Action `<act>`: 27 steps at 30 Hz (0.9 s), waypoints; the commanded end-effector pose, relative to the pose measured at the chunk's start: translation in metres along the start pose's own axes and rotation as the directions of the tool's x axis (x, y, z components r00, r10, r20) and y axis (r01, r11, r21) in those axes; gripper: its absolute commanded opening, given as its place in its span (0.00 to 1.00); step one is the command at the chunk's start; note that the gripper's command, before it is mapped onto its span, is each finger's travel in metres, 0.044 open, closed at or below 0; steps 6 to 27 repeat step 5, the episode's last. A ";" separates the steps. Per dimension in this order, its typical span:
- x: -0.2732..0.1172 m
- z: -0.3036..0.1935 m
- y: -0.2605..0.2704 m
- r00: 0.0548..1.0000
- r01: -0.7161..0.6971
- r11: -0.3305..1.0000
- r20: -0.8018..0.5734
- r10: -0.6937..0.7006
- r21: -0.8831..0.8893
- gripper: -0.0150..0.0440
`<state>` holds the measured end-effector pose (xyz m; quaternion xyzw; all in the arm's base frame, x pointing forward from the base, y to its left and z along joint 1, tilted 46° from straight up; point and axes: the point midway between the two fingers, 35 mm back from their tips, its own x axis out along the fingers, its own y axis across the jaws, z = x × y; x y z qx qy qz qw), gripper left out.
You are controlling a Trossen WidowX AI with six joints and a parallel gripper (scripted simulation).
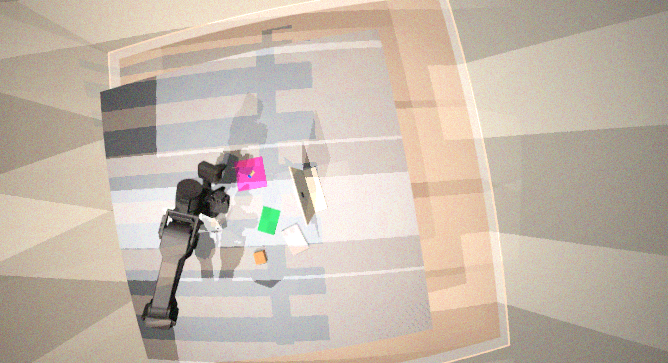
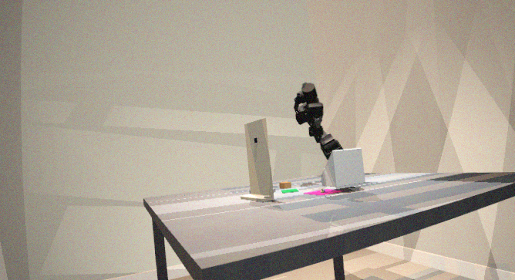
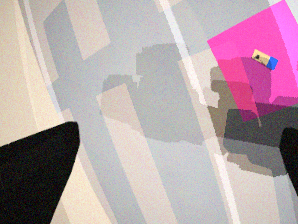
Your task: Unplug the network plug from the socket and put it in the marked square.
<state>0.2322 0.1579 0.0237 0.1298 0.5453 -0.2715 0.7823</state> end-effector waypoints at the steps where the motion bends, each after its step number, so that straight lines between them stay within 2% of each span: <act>1: -0.001 0.001 0.000 1.000 0.001 1.000 0.003 -0.001 0.005 1.00; 27: -0.001 0.001 0.000 1.000 0.001 1.000 0.003 -0.001 0.005 1.00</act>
